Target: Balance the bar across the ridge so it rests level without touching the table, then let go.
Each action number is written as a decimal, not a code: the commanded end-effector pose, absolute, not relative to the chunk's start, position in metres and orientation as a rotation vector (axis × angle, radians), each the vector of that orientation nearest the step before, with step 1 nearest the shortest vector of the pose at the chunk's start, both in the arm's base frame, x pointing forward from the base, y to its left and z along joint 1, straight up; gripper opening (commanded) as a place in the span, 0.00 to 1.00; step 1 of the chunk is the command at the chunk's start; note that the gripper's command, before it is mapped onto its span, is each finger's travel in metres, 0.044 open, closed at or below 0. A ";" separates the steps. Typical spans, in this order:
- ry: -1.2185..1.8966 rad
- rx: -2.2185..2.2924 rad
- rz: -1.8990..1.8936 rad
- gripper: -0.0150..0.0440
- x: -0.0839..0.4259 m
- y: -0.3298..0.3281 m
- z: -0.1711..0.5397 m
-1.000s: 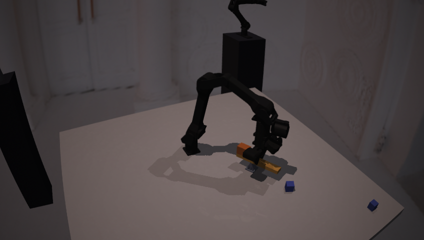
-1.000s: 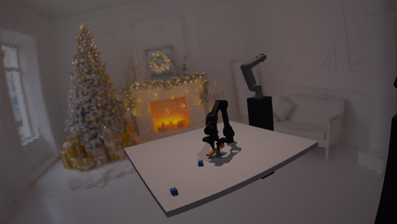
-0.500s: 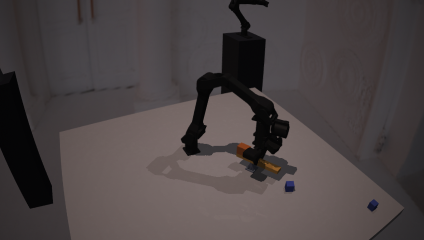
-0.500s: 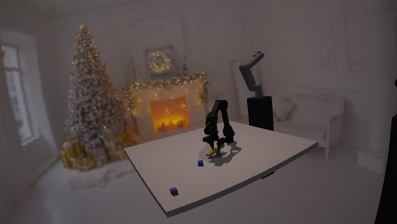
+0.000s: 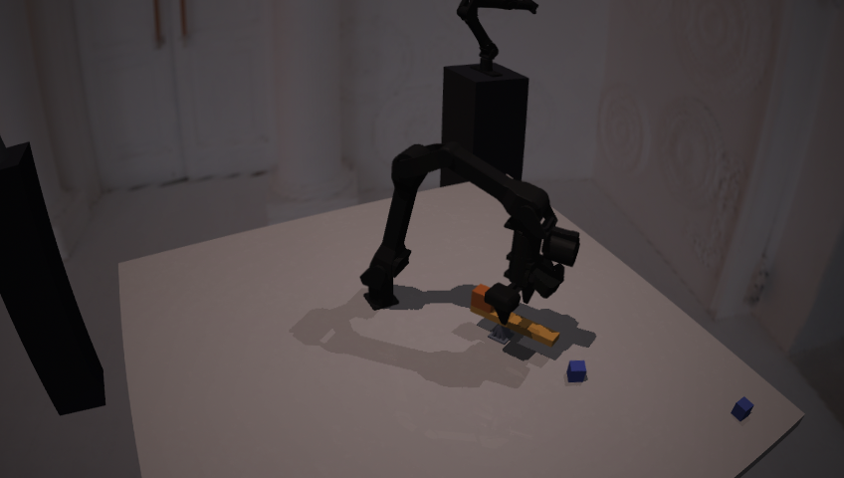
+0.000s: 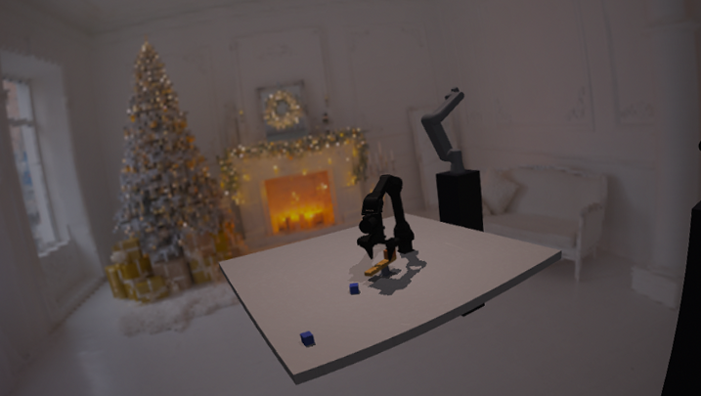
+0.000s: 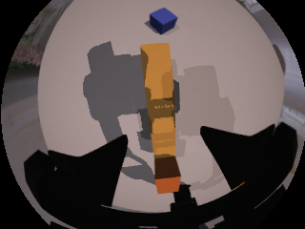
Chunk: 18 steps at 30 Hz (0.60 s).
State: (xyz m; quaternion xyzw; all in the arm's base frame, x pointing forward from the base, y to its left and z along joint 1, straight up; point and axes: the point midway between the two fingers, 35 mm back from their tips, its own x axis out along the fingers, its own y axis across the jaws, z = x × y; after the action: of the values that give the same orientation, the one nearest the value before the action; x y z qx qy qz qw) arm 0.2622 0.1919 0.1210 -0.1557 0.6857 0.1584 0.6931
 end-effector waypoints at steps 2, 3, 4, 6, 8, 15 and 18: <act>1.509 -0.338 0.361 1.00 0.264 0.193 0.176; 1.509 -0.338 0.361 1.00 0.262 0.192 0.186; 1.509 -0.338 0.361 1.00 0.261 0.191 0.192; 1.509 -0.338 0.361 1.00 0.261 0.191 0.194; 1.509 -0.338 0.361 1.00 0.261 0.191 0.194; 1.509 -0.338 0.361 1.00 0.261 0.191 0.194; 1.509 -0.338 0.361 1.00 0.261 0.191 0.194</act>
State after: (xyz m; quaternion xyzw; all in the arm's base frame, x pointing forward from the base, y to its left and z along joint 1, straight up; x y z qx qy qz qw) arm 0.2607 0.1907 0.1932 -0.1524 0.6780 0.1617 0.7007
